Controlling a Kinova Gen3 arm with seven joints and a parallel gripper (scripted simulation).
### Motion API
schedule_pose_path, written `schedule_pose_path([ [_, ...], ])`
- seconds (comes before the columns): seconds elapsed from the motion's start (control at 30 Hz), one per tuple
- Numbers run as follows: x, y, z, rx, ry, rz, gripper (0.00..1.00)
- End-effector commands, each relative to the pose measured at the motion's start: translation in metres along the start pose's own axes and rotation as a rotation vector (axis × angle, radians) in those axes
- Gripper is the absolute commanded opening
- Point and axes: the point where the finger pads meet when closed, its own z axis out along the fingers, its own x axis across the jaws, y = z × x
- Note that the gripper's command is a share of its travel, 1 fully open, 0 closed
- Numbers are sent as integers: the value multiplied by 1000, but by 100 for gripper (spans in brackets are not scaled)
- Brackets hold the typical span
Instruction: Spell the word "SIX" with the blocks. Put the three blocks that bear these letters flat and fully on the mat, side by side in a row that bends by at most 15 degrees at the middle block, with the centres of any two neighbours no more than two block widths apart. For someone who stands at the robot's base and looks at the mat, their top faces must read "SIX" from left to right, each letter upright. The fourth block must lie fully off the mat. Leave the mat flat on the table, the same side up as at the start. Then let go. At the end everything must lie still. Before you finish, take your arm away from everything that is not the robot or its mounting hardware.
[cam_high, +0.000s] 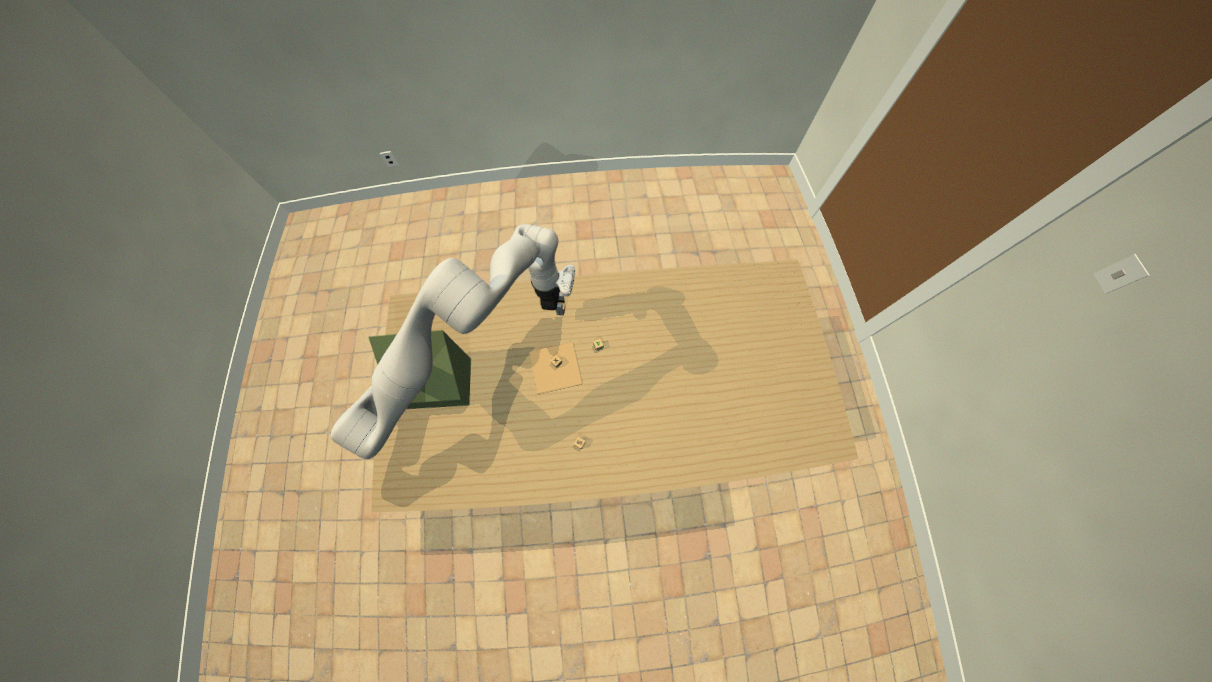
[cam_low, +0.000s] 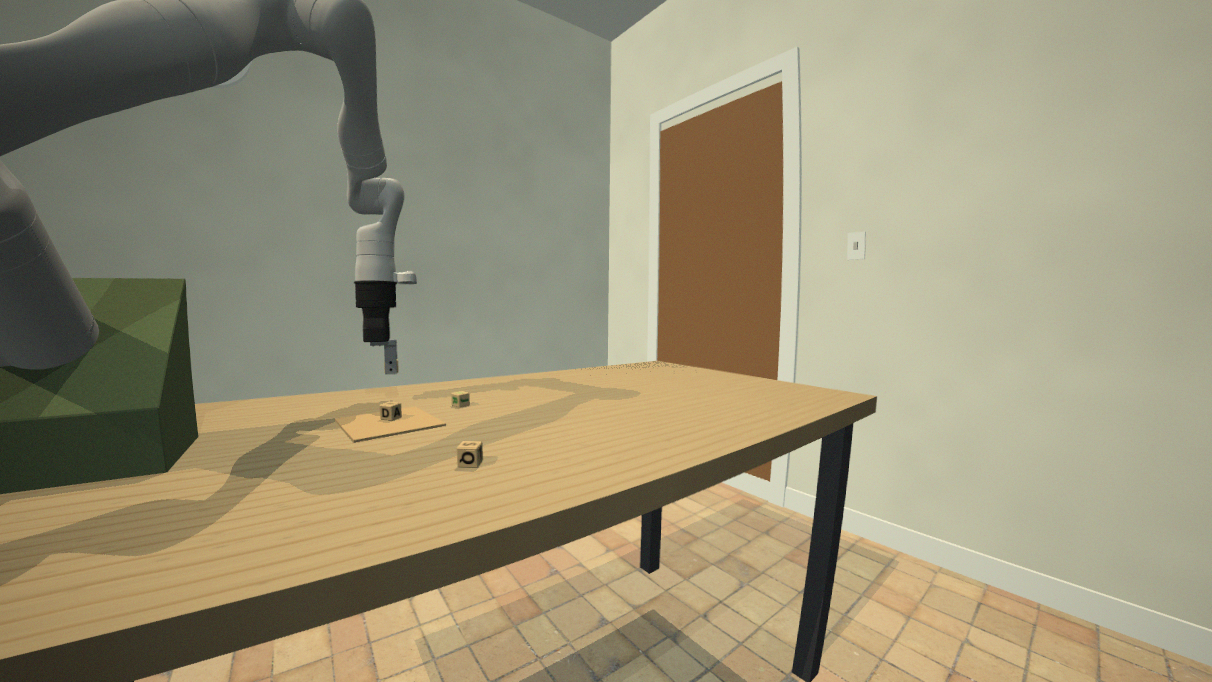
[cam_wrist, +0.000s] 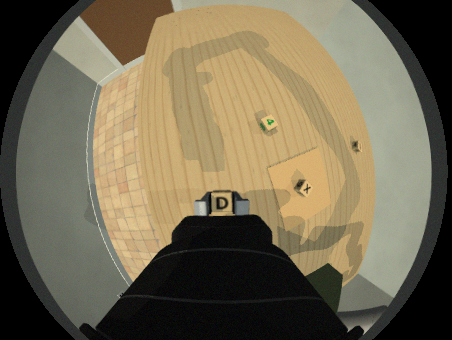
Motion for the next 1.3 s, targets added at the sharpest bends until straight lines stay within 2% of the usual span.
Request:
schedule_pose_path([
  [0.0,0,-1,-1,-1,-3,-3,49],
  [0.3,-4,0,-2,2,-10,-78,49],
  [0.83,-4,0,-2,13,-11,-87,49],
  [1.07,-4,0,-1,84,-12,-86,49],
  [1.13,-4,0,-1,84,-12,-86,49],
  [1.27,-4,1,-1,157,-17,-87,49],
])
